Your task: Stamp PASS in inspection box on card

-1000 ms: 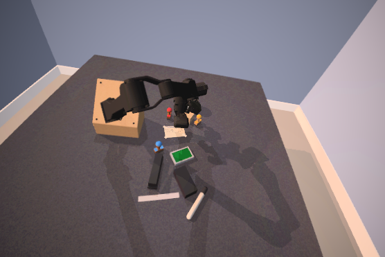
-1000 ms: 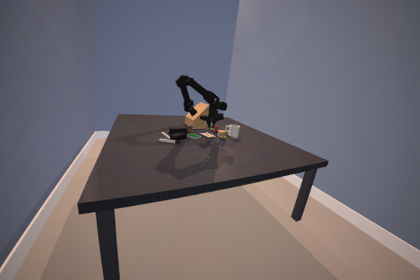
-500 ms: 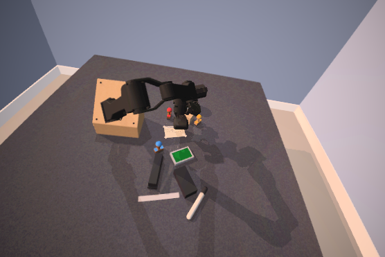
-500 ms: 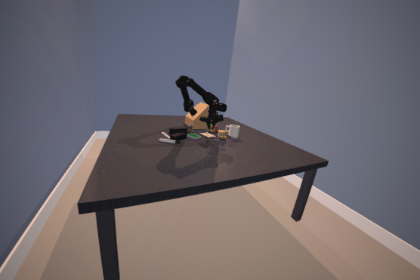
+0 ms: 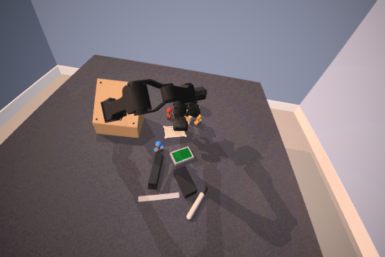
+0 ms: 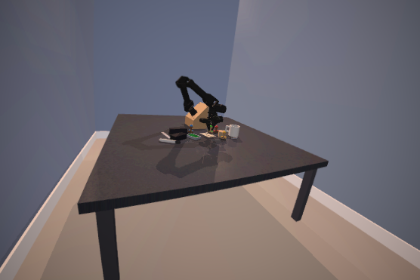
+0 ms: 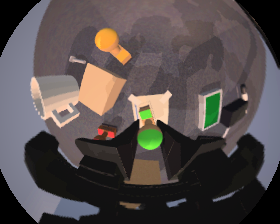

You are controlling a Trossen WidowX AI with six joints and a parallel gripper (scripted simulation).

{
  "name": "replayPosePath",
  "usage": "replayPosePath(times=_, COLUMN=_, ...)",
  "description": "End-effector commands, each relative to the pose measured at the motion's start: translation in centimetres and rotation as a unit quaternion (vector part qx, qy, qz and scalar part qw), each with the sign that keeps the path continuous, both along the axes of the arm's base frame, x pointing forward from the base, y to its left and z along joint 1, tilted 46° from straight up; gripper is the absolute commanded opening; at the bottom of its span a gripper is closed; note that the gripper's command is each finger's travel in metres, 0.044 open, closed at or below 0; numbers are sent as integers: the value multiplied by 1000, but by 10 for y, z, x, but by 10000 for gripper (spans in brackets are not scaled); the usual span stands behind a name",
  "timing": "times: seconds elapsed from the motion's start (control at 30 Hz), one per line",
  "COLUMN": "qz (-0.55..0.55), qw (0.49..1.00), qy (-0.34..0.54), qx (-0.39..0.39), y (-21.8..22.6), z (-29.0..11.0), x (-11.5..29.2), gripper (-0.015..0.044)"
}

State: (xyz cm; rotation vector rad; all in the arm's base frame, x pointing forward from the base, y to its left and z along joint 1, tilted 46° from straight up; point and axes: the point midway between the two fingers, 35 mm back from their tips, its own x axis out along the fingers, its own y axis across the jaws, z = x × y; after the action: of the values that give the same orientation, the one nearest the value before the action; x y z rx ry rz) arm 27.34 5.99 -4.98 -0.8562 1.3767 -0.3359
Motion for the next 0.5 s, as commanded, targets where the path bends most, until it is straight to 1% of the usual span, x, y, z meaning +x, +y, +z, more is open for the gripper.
replayPosePath(times=0.0, qz=2, qw=1000, qy=2, qx=-3, y=-3, z=-2, x=-1, gripper=0)
replayPosePath(times=0.47, qz=2, qw=1000, qy=2, qx=-4, y=-9, z=-7, x=0, gripper=0)
